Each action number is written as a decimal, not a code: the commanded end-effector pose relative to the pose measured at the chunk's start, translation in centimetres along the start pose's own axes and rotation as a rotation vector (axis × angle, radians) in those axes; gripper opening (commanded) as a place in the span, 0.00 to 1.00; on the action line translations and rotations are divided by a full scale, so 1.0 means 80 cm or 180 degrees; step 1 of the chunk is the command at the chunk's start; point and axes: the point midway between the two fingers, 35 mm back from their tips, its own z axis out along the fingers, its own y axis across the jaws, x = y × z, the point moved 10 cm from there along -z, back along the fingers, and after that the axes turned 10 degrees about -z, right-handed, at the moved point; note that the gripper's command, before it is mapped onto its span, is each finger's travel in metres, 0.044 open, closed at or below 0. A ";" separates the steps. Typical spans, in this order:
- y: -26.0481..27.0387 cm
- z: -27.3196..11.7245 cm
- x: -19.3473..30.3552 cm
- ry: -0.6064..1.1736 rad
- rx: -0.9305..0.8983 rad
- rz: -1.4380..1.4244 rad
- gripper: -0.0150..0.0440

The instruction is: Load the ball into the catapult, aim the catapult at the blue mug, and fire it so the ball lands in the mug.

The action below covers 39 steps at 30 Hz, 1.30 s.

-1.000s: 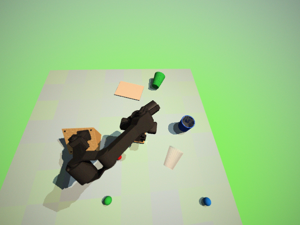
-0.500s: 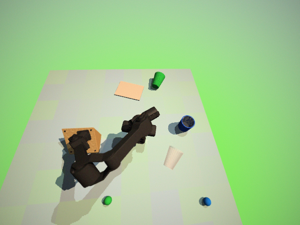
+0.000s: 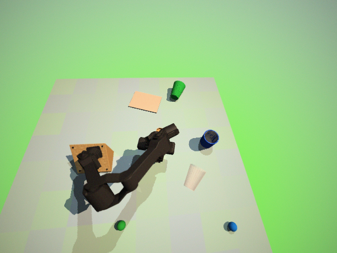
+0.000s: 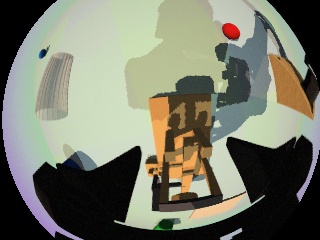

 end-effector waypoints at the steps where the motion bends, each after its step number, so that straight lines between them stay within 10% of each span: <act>1: -0.001 0.012 -0.001 -0.0017 0.0015 -0.0018 1.00; 19: -0.003 0.039 -0.002 -0.0026 0.0016 -0.0017 1.00; 39: 0.000 0.004 0.000 -0.0003 0.0008 -0.0004 0.28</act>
